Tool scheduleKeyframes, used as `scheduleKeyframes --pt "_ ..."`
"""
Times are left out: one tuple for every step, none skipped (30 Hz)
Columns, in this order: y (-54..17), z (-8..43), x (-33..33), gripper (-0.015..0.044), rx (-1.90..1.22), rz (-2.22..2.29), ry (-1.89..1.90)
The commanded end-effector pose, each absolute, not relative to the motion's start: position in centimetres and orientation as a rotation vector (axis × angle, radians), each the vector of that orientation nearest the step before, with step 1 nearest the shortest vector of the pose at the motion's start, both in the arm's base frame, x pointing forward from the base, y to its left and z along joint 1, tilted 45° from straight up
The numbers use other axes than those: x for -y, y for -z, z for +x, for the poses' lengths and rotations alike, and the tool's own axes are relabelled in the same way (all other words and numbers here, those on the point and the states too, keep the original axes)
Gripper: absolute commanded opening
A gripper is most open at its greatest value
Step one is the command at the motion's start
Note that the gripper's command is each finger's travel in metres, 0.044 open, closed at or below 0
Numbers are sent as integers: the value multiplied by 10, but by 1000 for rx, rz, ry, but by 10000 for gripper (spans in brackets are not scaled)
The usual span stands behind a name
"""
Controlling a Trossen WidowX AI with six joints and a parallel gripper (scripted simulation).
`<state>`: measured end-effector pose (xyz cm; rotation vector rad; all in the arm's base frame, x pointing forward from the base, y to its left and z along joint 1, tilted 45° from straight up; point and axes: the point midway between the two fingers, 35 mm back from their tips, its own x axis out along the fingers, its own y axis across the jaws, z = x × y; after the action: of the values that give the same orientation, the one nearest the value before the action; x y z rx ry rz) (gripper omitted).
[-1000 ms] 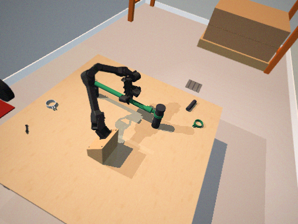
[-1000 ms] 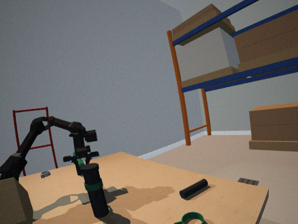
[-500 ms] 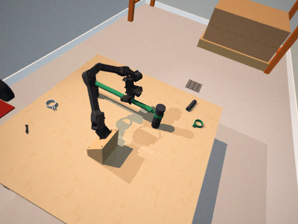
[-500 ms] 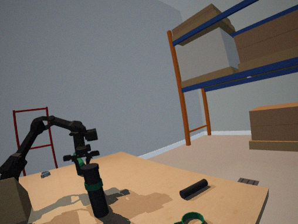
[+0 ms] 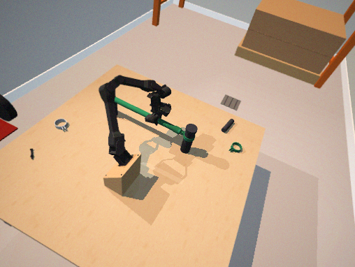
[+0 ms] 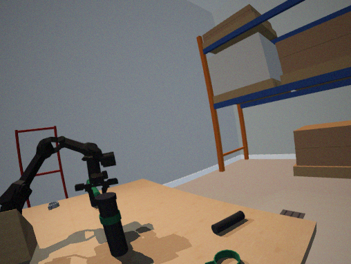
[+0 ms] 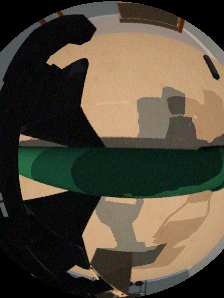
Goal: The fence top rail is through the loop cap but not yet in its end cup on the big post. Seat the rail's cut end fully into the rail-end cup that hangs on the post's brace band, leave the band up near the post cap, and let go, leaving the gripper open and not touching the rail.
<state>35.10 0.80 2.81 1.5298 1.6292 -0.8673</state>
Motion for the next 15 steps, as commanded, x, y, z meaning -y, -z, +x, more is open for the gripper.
scheduleKeyframes --pt "-24 352 6 0 -1594 1539 892" --pt "-23 352 6 0 -1594 1539 892" --pt "-23 352 6 0 -1594 1539 892" --pt "-22 352 7 0 -1594 1539 892" --pt "-22 352 7 0 -1594 1539 892" --pt "-21 352 8 0 -1594 1539 892" --pt "-21 352 8 0 -1594 1539 892" --pt "-20 352 9 0 -1594 1539 892" --pt "-19 352 9 0 -1594 1539 892" --pt "-19 352 9 0 -1594 1539 892" --pt "-18 351 10 0 -1594 1539 892" --pt "-18 351 10 0 -1594 1539 892" --pt "-17 351 10 0 -1594 1539 892" --pt "-17 351 11 0 -1594 1539 892" --pt "-19 351 0 0 -1619 1531 872"
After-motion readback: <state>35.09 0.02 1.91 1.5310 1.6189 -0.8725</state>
